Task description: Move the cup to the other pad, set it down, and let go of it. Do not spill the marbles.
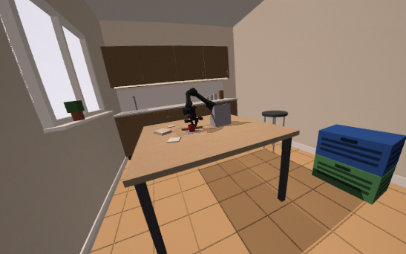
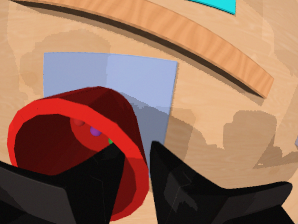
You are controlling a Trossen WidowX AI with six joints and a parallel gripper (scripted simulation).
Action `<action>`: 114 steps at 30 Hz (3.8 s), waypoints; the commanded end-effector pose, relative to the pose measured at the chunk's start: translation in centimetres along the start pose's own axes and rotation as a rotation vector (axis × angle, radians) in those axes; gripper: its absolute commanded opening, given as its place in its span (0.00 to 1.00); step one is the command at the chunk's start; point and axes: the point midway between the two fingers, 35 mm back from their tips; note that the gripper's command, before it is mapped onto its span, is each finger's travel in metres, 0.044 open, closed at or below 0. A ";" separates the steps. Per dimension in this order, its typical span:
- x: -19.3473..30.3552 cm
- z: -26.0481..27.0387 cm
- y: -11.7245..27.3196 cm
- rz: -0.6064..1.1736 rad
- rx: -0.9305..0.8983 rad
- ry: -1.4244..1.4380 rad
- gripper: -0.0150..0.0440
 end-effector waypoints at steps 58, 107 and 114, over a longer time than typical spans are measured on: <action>-1.4 -0.6 5.2 -0.002 -0.003 0.010 0.25; -10.5 -3.0 5.5 -0.005 -0.001 0.009 0.25; -11.8 -3.3 5.5 -0.005 -0.001 0.009 0.25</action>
Point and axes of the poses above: the point midway between the two fingers, 35 mm back from their tips, its own y axis back along the fingers, its own z axis across the jaws, x = y × z, and after that the axes turned 1 degree about y, right-handed
